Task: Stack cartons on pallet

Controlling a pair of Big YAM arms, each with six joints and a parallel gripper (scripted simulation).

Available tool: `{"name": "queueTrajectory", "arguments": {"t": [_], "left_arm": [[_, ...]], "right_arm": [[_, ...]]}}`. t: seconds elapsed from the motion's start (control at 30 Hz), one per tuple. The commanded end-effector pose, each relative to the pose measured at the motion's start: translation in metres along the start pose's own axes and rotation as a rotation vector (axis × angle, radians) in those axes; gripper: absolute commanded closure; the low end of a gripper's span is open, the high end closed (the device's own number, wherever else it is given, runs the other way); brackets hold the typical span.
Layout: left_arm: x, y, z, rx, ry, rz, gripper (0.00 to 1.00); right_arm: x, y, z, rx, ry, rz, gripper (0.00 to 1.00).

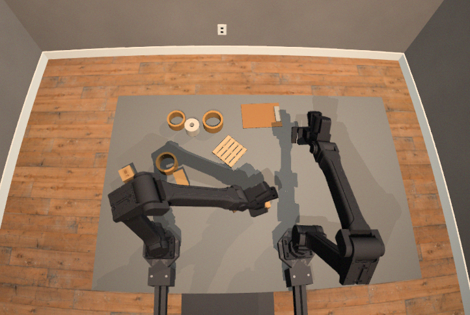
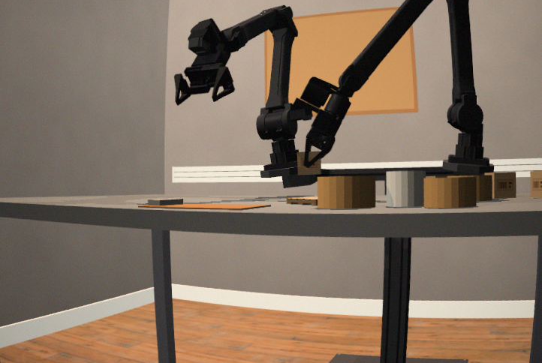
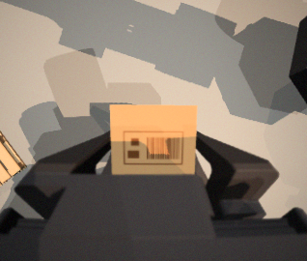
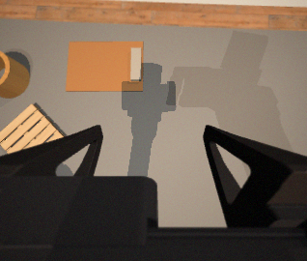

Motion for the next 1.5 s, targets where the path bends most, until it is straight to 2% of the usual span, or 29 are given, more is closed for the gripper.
{"name": "queueTrajectory", "arguments": {"t": [0.0,0.17,0.23,0.3,0.33,0.4,0.6,0.73,0.8,0.83,0.87,0.9,1.0,1.03,1.47], "left_arm": [[-0.006,0.085,-0.02,-0.042,0.005,-0.031,0.46],[0.0,0.176,-0.008,-0.022,0.005,-0.023,0.46],[0.0,0.176,-0.008,-0.022,0.005,-0.023,0.46],[0.004,0.206,0.0,-0.012,0.0,-0.022,0.46],[0.006,0.221,0.005,-0.006,-0.003,-0.022,0.46],[0.012,0.248,0.014,0.005,-0.009,-0.022,0.46],[0.023,0.295,0.034,0.037,-0.026,-0.026,0.46],[0.027,0.307,0.041,0.07,-0.033,-0.026,0.46],[0.027,0.307,0.041,0.07,-0.033,-0.026,0.46],[0.025,0.303,0.036,0.061,-0.036,-0.02,0.46],[0.026,0.303,0.037,0.063,-0.036,-0.02,0.46],[0.026,0.304,0.037,0.063,-0.035,-0.022,0.46],[0.026,0.304,0.036,0.063,-0.037,-0.024,0.46],[0.026,0.304,0.036,0.063,-0.037,-0.024,0.46],[0.03,0.3,0.04,0.062,-0.041,-0.029,0.46]], "right_arm": [[0.008,-0.004,-0.028,0.009,-0.053,0.009,0.0],[0.03,0.032,-0.027,0.025,-0.071,-0.038,0.0],[0.03,0.032,-0.027,0.025,-0.071,-0.038,0.0],[0.048,0.06,-0.024,0.052,-0.088,-0.072,0.0],[0.054,0.076,-0.006,0.074,-0.072,-0.092,0.0],[0.076,0.103,0.002,0.113,-0.096,-0.13,0.0],[0.131,0.154,0.03,0.206,-0.163,-0.226,0.0],[0.161,0.173,0.051,0.253,-0.206,-0.285,0.0],[0.161,0.173,0.051,0.253,-0.206,-0.285,0.0],[0.174,0.177,0.043,0.252,-0.234,-0.301,0.0],[0.179,0.179,0.046,0.259,-0.241,-0.311,0.0],[0.174,0.181,0.063,0.278,-0.221,-0.313,0.0],[0.184,0.185,0.071,0.296,-0.239,-0.337,0.0],[0.196,0.186,0.06,0.286,-0.269,-0.35,0.0],[0.198,0.187,0.063,0.304,-0.278,-0.351,0.0]]}}
Point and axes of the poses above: on each arm, the point where the finger pads meet when closed, its own x axis back along the fingers, its own y axis across the jaws, z = x × y, the point moved 6 cm from there along x, back along the fingers
